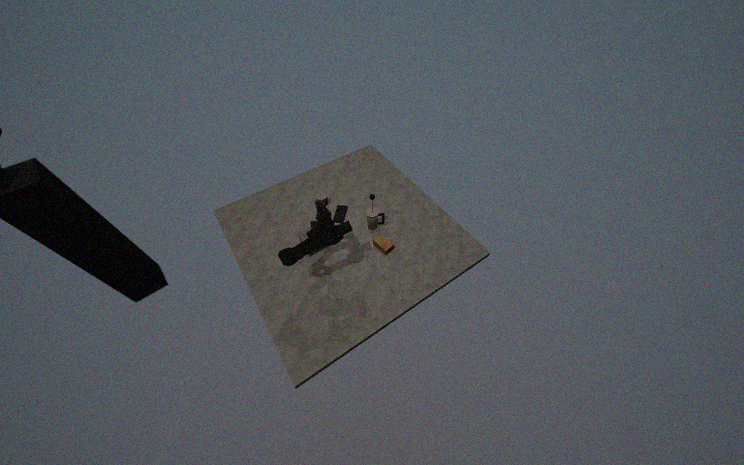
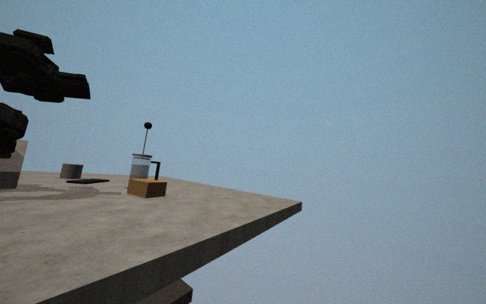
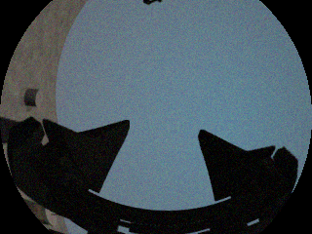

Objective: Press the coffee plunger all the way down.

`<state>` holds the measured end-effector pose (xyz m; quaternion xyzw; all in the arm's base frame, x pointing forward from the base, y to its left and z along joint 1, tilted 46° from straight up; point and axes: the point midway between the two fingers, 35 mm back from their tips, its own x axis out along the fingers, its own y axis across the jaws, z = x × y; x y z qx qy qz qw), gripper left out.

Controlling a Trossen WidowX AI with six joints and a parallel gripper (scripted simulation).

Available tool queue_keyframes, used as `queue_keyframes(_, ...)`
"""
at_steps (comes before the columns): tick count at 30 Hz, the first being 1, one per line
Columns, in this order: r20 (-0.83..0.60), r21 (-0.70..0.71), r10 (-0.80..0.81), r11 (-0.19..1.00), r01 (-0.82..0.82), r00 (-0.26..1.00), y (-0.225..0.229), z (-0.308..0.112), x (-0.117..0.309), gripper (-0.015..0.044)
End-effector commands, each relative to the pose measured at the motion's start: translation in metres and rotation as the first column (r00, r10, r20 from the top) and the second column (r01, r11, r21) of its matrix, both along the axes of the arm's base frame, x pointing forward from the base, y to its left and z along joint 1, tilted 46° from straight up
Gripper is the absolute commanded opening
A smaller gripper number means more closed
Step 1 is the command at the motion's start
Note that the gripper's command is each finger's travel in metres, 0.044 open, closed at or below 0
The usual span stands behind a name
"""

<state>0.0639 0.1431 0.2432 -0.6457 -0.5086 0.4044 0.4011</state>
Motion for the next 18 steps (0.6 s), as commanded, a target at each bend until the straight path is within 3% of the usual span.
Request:
queue_keyframes(1,-0.016,-0.011,-0.003,1.000,0.003,1.000,0.000,-0.001,0.001,0.0426)
queue_keyframes(5,-0.215,-0.158,-0.081,0.986,0.047,0.973,-0.004,-0.019,0.018,0.0440)
queue_keyframes(10,-0.466,-0.460,-0.416,0.868,0.188,0.781,-0.022,-0.052,0.060,0.0440)
queue_keyframes(14,-0.471,-0.645,-0.708,0.684,0.341,0.527,-0.038,-0.068,0.102,0.0440)
queue_keyframes(18,-0.427,-0.708,-0.831,0.552,0.440,0.356,-0.047,-0.073,0.127,0.0440)
